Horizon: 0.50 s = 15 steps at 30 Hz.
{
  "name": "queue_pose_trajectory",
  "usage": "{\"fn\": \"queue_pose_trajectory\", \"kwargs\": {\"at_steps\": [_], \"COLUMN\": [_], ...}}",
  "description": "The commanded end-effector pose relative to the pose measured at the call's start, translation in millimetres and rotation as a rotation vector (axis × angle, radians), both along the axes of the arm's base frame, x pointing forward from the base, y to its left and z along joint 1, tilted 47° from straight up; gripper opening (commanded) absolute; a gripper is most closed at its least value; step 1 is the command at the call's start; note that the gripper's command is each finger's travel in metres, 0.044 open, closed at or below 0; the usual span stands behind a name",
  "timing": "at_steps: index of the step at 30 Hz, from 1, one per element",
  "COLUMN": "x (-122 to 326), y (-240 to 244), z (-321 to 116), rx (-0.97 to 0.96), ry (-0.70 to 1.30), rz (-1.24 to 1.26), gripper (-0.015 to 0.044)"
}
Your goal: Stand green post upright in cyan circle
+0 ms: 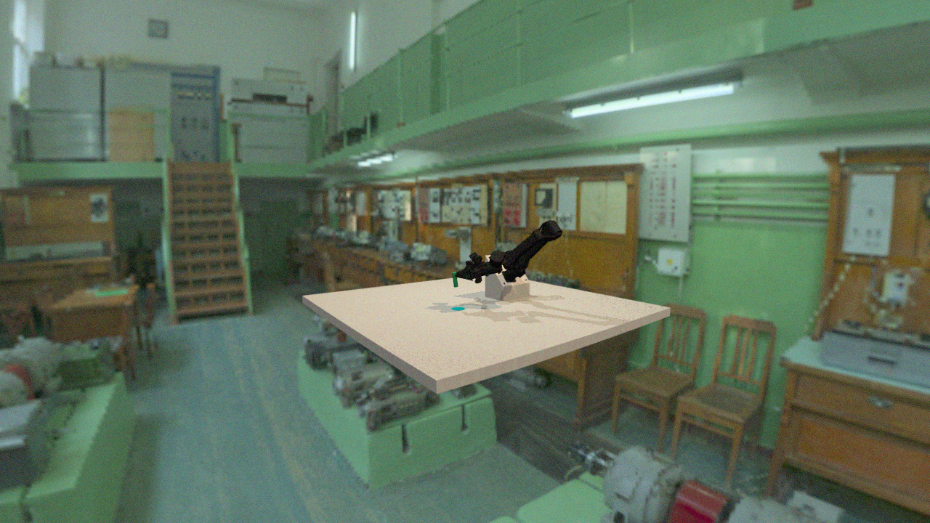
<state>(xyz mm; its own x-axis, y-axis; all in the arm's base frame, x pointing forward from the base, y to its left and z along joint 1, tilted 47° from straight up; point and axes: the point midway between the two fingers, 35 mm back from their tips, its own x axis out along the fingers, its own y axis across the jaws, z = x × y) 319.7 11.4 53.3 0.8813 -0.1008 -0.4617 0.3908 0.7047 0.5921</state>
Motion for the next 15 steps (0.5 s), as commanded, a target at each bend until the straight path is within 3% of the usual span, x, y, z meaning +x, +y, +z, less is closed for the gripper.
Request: {"fn": "queue_pose_trajectory", "kwargs": {"at_steps": [1,15], "x": [-2.7,-11.9], "y": [-0.8,-2.1], "z": [5.1,14.4], "rx": [0.013,0.049], "ry": [-0.034,-0.113], "rz": [-0.018,-0.058], "gripper": [0.0023,0.0023]}}
